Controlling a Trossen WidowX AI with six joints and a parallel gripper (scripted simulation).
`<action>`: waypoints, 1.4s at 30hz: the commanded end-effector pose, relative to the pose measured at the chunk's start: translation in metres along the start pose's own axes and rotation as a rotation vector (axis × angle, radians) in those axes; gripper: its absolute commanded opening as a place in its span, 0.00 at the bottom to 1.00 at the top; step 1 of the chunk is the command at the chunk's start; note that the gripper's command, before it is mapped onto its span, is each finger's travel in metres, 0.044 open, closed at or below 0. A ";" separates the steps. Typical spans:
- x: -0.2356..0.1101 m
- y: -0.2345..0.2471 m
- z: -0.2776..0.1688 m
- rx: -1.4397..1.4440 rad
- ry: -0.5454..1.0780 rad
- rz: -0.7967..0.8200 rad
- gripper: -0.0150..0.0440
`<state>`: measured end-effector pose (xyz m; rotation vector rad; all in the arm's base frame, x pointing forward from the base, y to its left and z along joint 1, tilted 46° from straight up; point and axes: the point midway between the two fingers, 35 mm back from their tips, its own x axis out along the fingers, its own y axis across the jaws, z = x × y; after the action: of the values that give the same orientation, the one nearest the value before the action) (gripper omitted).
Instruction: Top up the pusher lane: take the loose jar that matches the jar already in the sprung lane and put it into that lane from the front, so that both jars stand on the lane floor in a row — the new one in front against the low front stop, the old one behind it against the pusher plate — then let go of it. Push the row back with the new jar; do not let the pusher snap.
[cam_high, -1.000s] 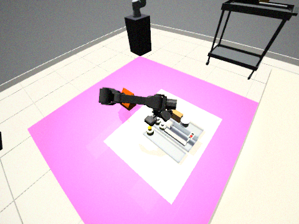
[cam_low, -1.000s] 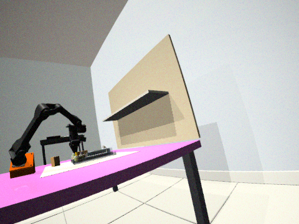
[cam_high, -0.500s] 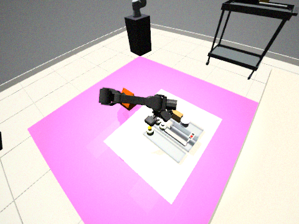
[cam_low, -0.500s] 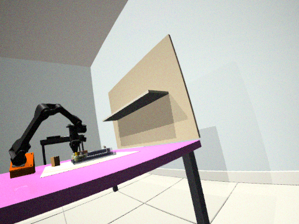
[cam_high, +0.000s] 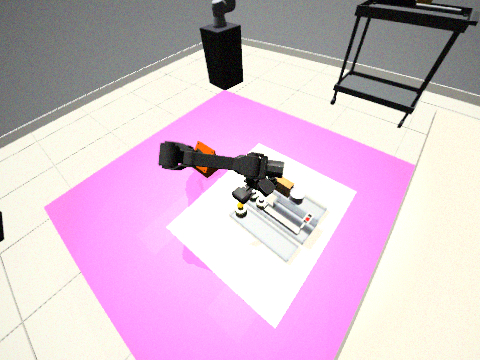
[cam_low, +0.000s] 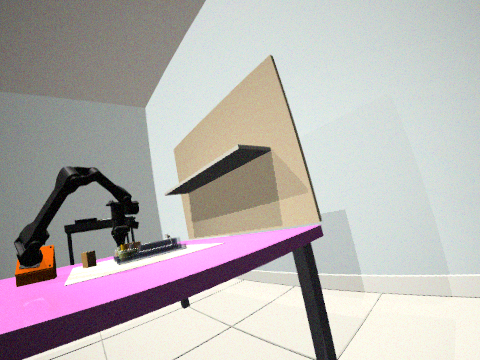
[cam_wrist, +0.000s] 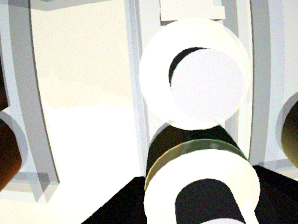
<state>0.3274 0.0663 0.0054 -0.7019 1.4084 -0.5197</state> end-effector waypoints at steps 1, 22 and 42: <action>0.001 -0.002 0.005 0.009 -0.019 -0.007 0.25; 0.007 -0.002 0.005 0.009 -0.019 -0.007 0.25; 0.013 -0.003 0.004 0.009 -0.019 -0.007 0.25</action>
<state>0.3285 0.0562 -0.0028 -0.7023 1.4046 -0.5212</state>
